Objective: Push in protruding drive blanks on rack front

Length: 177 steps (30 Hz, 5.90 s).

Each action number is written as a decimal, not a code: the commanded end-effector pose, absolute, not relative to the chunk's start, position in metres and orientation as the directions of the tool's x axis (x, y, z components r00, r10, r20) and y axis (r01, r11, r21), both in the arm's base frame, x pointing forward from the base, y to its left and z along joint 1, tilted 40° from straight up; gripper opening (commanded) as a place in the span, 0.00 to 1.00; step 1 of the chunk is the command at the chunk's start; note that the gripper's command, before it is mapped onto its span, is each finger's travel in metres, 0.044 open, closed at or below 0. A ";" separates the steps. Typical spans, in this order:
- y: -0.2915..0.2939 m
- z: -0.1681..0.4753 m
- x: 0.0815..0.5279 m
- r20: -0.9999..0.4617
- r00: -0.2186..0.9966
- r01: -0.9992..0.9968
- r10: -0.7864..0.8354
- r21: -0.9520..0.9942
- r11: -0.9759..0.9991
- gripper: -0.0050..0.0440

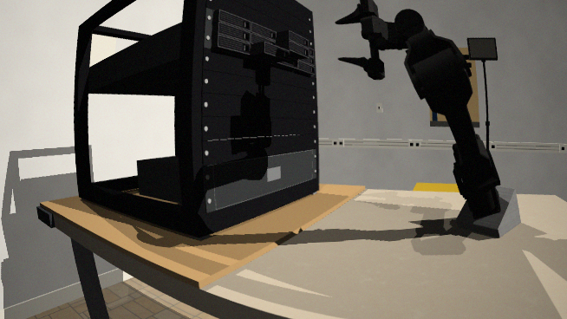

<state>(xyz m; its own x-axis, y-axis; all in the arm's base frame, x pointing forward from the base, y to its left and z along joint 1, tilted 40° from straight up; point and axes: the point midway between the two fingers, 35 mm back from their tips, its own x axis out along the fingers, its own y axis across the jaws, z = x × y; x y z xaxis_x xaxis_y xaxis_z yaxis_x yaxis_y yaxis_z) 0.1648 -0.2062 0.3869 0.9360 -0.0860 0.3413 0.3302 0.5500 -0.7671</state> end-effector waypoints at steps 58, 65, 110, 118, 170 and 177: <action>-0.208 0.391 0.164 0.341 0.936 0.329 -0.082 -0.772 0.543 1.00; -0.208 0.391 0.164 0.341 0.936 0.329 -0.082 -0.772 0.543 1.00; -0.208 0.391 0.164 0.342 0.936 0.329 -0.082 -0.772 0.544 0.00; -0.202 0.398 0.166 0.346 0.935 0.328 -0.074 -0.769 0.549 0.00; -0.097 0.528 0.203 0.346 0.935 0.328 -0.074 -0.769 0.549 0.00; -0.095 0.531 0.204 0.346 0.935 0.328 -0.074 -0.769 0.549 0.00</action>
<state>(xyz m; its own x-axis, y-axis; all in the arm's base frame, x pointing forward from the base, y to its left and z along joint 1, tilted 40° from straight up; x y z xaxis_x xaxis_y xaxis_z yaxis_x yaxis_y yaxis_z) 0.2033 -0.0942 0.5270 0.9369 -0.0707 0.3422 0.3221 0.5546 -0.7672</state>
